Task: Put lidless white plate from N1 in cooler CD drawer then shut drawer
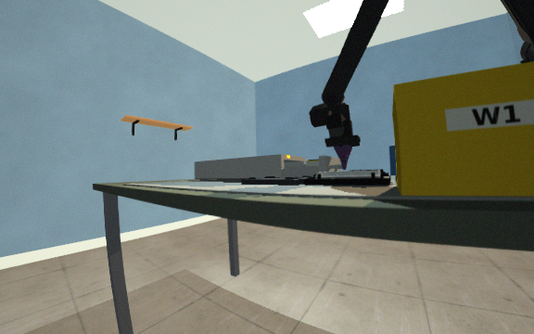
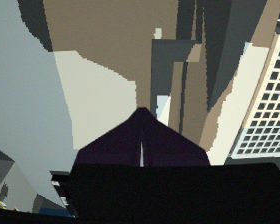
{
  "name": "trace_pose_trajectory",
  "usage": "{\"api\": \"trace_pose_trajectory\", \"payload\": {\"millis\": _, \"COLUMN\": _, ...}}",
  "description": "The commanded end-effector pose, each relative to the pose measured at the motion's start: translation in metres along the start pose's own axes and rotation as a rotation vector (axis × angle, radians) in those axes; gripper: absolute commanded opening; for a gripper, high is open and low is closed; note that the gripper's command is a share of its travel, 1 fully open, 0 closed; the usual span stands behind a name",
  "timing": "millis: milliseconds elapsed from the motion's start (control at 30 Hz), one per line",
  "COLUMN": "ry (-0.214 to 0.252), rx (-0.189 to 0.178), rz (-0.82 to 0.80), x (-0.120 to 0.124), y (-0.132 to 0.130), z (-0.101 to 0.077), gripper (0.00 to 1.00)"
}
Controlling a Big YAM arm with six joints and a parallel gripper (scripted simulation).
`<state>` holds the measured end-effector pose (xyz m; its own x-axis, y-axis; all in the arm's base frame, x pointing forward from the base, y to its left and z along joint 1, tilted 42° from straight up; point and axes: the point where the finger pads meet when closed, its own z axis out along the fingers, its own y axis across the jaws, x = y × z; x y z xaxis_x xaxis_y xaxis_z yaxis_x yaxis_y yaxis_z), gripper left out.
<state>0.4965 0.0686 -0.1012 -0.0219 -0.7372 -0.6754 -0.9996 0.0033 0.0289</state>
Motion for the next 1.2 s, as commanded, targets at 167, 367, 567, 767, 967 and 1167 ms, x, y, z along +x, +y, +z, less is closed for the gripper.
{"api": "trace_pose_trajectory", "payload": {"millis": 167, "ry": 0.002, "rx": 0.022, "rz": -0.022, "x": -0.0070, "y": -0.0315, "z": -0.0031, "gripper": 0.00}}
{"api": "trace_pose_trajectory", "payload": {"millis": 367, "ry": 0.002, "rx": 0.032, "rz": -0.026, "x": -0.0053, "y": -0.0336, "z": -0.0046, "gripper": 0.00}}
{"api": "trace_pose_trajectory", "payload": {"millis": 567, "ry": 0.002, "rx": 0.032, "rz": -0.026, "x": -0.0053, "y": -0.0336, "z": -0.0046, "gripper": 0.00}}
{"api": "trace_pose_trajectory", "payload": {"millis": 767, "ry": 0.002, "rx": 0.032, "rz": -0.026, "x": -0.0053, "y": -0.0336, "z": -0.0046, "gripper": 0.00}}
{"api": "trace_pose_trajectory", "payload": {"millis": 967, "ry": 0.002, "rx": 0.032, "rz": -0.026, "x": -0.0053, "y": -0.0336, "z": -0.0046, "gripper": 0.00}}
{"api": "trace_pose_trajectory", "payload": {"millis": 1167, "ry": 0.002, "rx": 0.032, "rz": -0.026, "x": -0.0053, "y": -0.0336, "z": -0.0046, "gripper": 0.00}}
